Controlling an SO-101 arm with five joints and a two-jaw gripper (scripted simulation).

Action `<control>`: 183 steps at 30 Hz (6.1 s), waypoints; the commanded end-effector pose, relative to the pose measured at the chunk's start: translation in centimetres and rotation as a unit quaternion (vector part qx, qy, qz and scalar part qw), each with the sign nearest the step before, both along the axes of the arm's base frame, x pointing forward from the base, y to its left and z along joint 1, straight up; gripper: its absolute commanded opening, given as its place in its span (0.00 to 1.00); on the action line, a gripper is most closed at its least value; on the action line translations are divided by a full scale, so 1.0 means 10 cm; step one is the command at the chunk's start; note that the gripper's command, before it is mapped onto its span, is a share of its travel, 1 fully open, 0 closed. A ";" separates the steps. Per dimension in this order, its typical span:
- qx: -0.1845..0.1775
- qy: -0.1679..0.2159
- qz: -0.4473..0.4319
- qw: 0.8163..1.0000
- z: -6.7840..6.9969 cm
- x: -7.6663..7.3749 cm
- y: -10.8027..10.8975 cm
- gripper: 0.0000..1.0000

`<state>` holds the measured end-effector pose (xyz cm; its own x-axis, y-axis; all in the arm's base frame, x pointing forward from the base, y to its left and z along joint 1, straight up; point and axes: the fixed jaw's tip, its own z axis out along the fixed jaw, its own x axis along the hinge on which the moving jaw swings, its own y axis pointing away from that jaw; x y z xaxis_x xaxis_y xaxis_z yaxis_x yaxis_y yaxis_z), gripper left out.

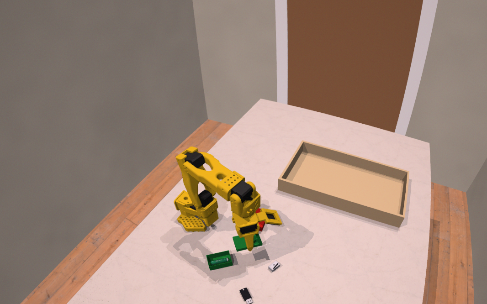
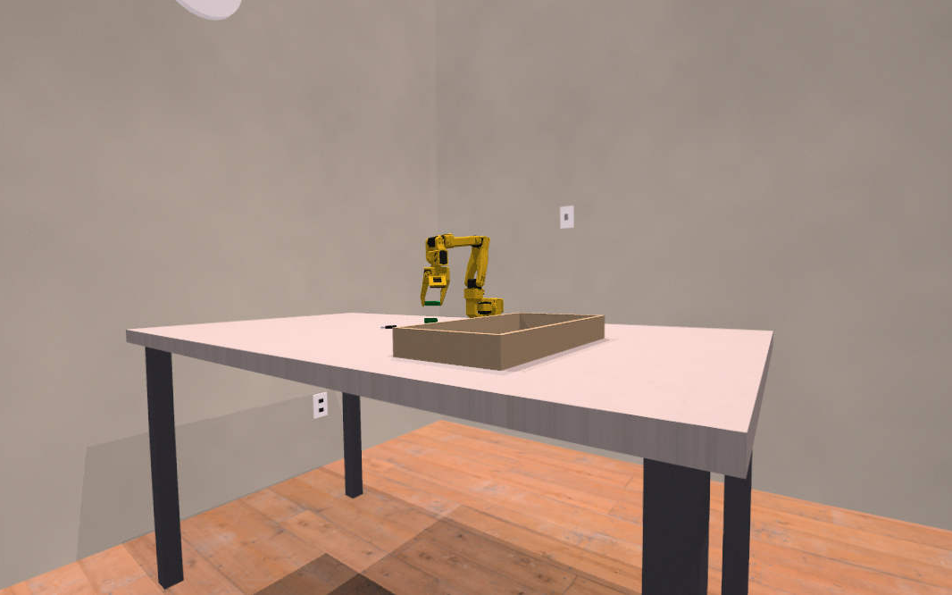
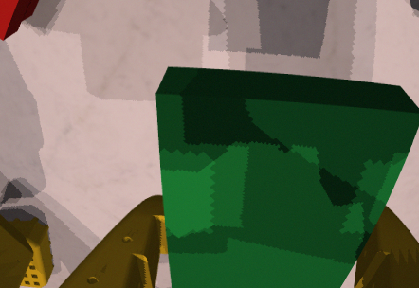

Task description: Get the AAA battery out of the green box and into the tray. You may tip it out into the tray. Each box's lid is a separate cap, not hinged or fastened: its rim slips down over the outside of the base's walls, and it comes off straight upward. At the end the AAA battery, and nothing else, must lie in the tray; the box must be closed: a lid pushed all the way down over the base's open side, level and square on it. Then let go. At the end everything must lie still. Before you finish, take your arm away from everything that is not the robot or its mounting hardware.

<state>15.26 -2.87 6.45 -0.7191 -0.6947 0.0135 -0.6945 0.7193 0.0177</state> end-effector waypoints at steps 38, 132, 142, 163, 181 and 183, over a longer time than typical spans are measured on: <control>-0.002 -0.011 0.001 1.000 -0.50 0.02 0.01 0.22; -0.002 -0.011 0.001 1.000 -0.59 -0.02 0.02 0.25; -0.002 -0.011 0.001 1.000 -0.59 -0.02 0.02 0.25; -0.002 -0.011 0.001 1.000 -0.59 -0.02 0.02 0.29; -0.002 -0.011 0.001 1.000 -0.54 -0.01 0.02 0.29; -0.002 -0.011 0.001 1.000 -0.52 -0.01 0.02 0.29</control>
